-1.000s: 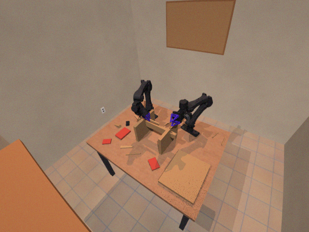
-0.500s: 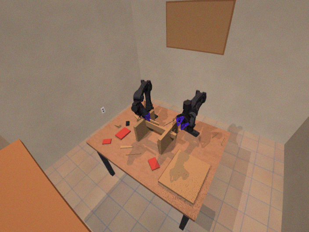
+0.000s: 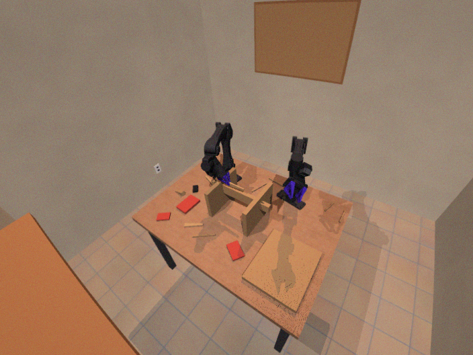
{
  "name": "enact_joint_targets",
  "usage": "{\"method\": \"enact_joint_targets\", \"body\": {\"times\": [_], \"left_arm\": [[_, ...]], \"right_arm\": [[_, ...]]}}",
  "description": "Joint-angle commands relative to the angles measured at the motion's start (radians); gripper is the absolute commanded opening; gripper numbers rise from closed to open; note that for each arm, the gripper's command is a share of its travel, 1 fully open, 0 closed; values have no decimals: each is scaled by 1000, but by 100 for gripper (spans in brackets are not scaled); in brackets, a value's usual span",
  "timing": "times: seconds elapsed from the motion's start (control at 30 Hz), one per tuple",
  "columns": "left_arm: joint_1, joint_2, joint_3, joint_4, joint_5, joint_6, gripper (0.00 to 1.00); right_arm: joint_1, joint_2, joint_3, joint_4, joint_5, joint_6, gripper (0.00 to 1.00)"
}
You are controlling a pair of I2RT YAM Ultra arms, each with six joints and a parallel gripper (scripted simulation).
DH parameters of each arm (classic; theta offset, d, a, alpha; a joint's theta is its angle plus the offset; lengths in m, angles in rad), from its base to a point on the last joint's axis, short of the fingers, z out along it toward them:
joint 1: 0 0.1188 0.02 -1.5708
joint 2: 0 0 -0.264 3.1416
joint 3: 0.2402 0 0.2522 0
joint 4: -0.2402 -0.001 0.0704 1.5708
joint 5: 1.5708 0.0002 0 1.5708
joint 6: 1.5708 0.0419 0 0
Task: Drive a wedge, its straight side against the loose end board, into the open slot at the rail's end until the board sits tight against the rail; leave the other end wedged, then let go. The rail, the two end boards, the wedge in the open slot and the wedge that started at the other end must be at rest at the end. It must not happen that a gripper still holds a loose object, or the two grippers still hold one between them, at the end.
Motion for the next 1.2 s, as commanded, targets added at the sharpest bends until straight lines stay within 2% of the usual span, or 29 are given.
{"method": "enact_joint_targets", "body": {"times": [0.0,0.4,0.6,0.73,0.77,0.93,1.03,1.07,1.17], "left_arm": [[67,33,55,-18,35,134,43],[339,121,158,-28,116,462,43],[408,144,187,-35,143,533,43],[411,120,194,-39,136,497,43],[421,138,198,-36,124,478,43],[406,138,202,-36,125,478,43],[406,139,198,-36,124,478,43],[406,139,198,-36,124,478,43],[406,139,196,-36,124,478,43]], "right_arm": [[-11,-33,38,-10,-11,-5,1],[-11,-33,38,-10,-11,-5,1],[-11,-33,38,-10,-11,-5,1],[-11,-33,38,-10,-11,-5,1],[21,16,48,23,-14,-37,1],[66,20,88,56,12,-242,1],[79,30,112,52,14,-268,1],[87,37,125,53,15,-364,1],[124,58,168,52,23,-471,1]]}}
